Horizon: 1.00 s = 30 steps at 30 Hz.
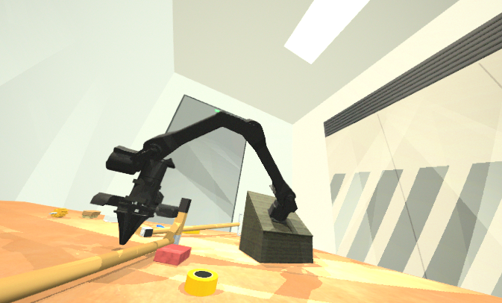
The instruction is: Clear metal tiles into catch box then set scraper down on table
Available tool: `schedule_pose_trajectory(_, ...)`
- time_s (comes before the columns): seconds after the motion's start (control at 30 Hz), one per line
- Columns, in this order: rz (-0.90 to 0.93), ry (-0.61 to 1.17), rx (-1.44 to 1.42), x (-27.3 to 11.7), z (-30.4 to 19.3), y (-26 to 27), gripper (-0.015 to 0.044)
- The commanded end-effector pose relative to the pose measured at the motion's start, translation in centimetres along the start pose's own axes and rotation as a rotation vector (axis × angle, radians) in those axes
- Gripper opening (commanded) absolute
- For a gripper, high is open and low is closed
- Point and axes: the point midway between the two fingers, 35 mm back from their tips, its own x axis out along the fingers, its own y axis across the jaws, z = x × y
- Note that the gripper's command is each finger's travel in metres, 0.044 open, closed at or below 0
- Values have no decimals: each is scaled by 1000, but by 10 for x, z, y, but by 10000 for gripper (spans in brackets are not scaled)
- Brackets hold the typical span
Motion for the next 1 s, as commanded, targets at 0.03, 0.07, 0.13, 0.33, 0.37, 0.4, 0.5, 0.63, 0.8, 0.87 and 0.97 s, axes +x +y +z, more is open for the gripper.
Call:
schedule_pose_trajectory(0.03,-1,4,8,5,1,-2,0)
schedule_pose_trajectory(0.07,-1,4,8,5,1,-3,0)
schedule_pose_trajectory(0.13,-1,4,8,5,0,-5,0)
schedule_pose_trajectory(0.33,-1,4,9,5,-1,-12,0)
schedule_pose_trajectory(0.37,-1,4,9,5,-2,-14,0)
schedule_pose_trajectory(0.4,-1,4,9,5,-2,-15,0)
schedule_pose_trajectory(0.5,-2,4,9,5,-2,-19,0)
schedule_pose_trajectory(0.63,-2,4,9,4,-3,-24,0)
schedule_pose_trajectory(0.8,-2,4,9,4,-4,-30,0)
schedule_pose_trajectory(0.87,-2,4,9,4,-4,-33,0)
schedule_pose_trajectory(0.97,-2,4,10,4,-5,-37,0)
